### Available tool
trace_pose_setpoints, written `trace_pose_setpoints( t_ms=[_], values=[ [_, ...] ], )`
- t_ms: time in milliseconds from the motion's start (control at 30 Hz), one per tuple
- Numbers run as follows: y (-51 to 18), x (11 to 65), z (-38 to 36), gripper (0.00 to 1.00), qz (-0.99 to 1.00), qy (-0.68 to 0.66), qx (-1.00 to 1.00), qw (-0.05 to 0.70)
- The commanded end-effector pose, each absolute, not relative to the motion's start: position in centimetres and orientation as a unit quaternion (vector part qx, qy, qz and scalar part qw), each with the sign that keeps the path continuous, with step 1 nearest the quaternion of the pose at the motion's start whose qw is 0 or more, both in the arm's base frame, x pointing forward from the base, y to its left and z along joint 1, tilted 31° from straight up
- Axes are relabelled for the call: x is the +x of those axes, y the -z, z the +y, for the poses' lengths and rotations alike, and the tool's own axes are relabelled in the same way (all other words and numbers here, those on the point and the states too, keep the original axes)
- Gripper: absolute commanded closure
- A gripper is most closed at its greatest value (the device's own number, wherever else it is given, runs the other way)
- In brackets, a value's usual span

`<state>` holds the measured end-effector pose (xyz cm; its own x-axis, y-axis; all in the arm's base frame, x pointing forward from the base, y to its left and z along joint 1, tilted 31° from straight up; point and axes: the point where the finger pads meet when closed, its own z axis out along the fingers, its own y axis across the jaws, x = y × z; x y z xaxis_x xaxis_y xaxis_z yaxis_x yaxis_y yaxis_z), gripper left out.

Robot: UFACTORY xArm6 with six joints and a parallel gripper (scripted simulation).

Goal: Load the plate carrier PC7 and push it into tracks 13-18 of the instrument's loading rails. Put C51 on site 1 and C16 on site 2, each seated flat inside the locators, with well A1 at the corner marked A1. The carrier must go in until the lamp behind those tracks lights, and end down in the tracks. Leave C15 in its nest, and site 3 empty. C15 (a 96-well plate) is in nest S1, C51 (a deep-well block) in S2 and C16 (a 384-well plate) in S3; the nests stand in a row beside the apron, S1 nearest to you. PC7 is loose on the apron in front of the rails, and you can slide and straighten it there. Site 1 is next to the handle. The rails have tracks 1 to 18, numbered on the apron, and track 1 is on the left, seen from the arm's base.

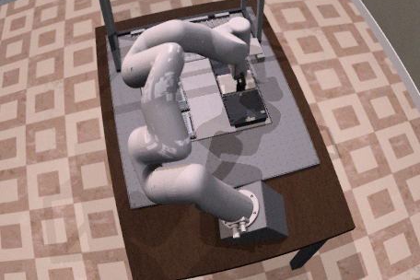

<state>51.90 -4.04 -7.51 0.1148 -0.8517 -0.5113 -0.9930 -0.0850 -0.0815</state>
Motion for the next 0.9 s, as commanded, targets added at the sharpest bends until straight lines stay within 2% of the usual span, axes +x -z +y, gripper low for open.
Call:
trace_pose_setpoints(
  t_ms=[0, 867],
  values=[
    [6.8, 52.0, -4.5, 0.00, 0.644, -0.167, -0.717, 0.210],
    [3.7, 51.9, -6.4, 0.00, 0.644, -0.167, -0.717, 0.210]
  ],
)
